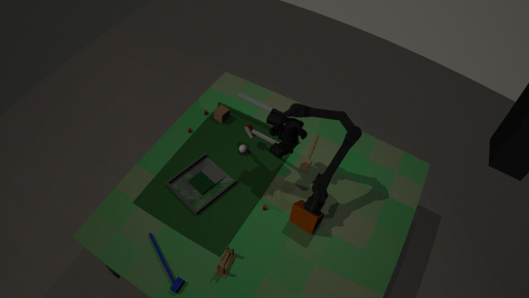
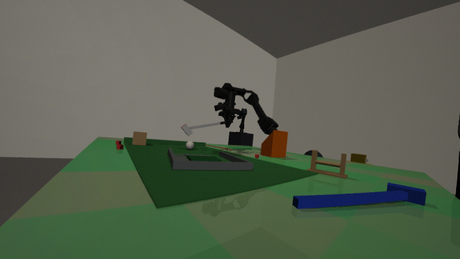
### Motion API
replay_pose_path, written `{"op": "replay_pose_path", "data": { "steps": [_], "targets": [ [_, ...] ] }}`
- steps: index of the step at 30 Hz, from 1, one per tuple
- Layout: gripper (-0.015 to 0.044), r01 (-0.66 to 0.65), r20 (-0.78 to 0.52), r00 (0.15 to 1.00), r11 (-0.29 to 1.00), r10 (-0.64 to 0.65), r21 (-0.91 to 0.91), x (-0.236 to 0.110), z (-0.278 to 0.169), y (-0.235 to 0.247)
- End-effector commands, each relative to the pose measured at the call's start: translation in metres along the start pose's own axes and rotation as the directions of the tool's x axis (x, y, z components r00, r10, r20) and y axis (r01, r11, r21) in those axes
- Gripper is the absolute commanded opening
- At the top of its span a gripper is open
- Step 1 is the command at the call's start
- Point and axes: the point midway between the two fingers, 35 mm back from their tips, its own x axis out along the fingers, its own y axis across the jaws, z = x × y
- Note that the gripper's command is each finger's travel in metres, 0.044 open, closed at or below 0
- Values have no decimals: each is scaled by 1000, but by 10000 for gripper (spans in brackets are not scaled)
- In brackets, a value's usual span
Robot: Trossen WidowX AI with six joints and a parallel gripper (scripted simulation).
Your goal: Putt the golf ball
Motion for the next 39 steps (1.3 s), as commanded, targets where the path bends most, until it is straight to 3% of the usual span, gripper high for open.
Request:
{"op": "replay_pose_path", "data": {
  "steps": [1, 7, 28, 39],
  "targets": [
    [0, 4, 7, 1000, 1000, -4, 3, 10, 0, -2],
    [0, 7, 8, 1000, 1000, -7, 3, 32, 0, -3],
    [0, 8, 9, 1000, 1000, -8, 4, 60, 0, -3],
    [0, 4, 3, 1000, 1000, -4, 9, 59, -1, -3]
  ]
}}
